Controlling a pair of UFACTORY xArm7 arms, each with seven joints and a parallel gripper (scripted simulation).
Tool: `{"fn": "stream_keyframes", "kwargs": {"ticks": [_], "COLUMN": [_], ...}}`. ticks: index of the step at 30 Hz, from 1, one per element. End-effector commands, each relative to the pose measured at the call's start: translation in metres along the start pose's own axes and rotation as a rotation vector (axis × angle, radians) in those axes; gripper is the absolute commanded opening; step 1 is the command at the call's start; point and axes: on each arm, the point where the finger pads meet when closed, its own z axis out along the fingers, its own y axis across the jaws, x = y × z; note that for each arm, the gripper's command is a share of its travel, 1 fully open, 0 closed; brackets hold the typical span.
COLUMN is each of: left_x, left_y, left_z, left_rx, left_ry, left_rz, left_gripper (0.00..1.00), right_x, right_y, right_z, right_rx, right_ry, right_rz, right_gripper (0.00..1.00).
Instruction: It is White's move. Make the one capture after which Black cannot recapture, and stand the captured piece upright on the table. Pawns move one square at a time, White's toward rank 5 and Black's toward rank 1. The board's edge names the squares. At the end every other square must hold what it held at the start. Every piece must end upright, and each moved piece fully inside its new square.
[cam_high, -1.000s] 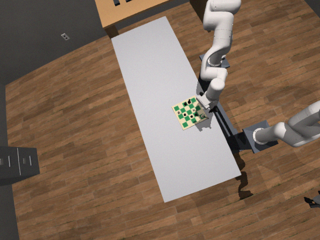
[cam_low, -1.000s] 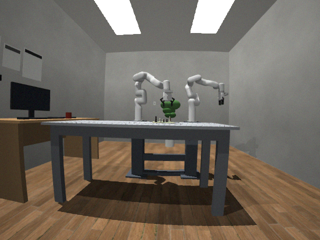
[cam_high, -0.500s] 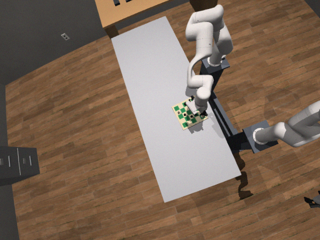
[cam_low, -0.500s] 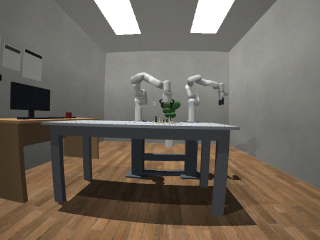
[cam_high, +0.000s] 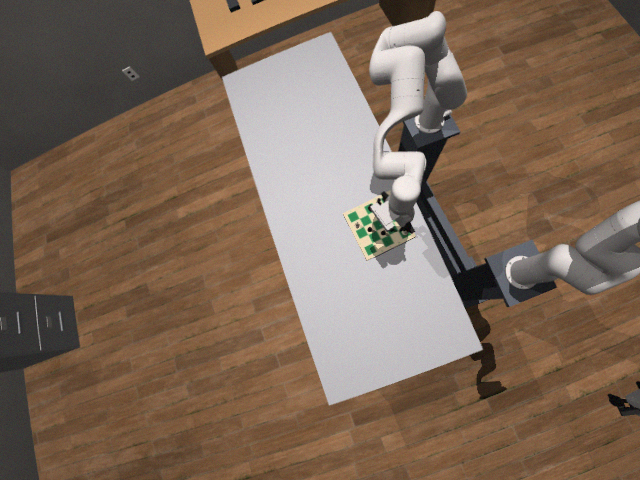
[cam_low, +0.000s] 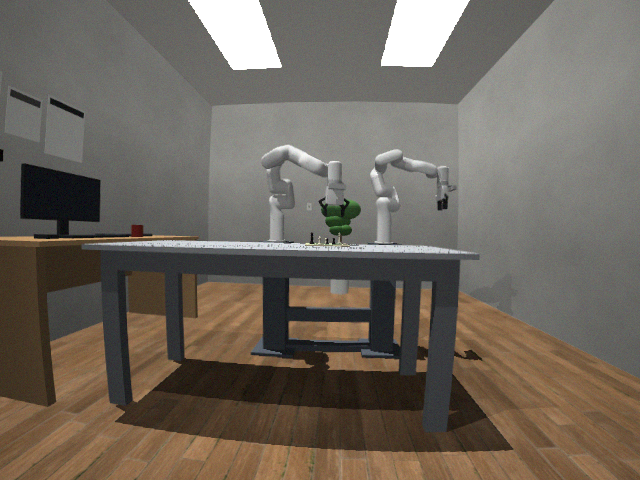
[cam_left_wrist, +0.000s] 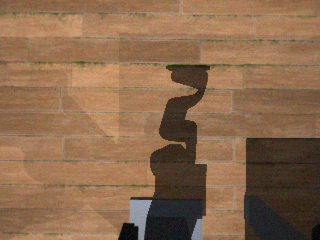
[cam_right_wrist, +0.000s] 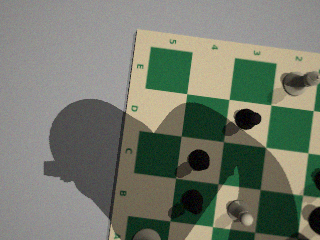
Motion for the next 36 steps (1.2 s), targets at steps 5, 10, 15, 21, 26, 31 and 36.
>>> {"fn": "stream_keyframes", "kwargs": {"ticks": [5, 10, 15, 21, 26, 31, 36], "left_x": [0.001, 0.001, 0.001, 0.001, 0.001, 0.001, 0.001], "left_y": [0.000, 0.000, 0.000, 0.000, 0.000, 0.000, 0.000], "left_z": [-0.001, -0.001, -0.001, -0.001, -0.001, -0.001, -0.001], "left_rx": [-0.001, -0.001, -0.001, -0.001, -0.001, -0.001, -0.001], "left_ry": [0.004, 0.004, 0.004, 0.004, 0.004, 0.004, 0.004], "left_rz": [0.000, 0.000, 0.000, 0.000, 0.000, 0.000, 0.000], "left_gripper": [1.00, 1.00, 1.00, 1.00, 1.00, 1.00, 1.00], "right_x": [0.001, 0.001, 0.000, 0.000, -0.001, -0.001, -0.002], "right_y": [-0.001, -0.001, -0.001, -0.001, -0.002, -0.002, -0.002], "right_z": [-0.002, -0.001, 0.000, 0.004, 0.007, 0.010, 0.013], "right_rx": [0.002, 0.002, 0.002, 0.000, -0.001, -0.003, -0.005], "right_ry": [0.003, 0.003, 0.002, -0.002, -0.004, -0.006, -0.007], "right_rz": [0.000, 0.006, 0.061, 0.242, 0.376, 0.519, 0.670], "right_gripper": [1.00, 1.00, 1.00, 1.00, 1.00, 1.00, 1.00]}}
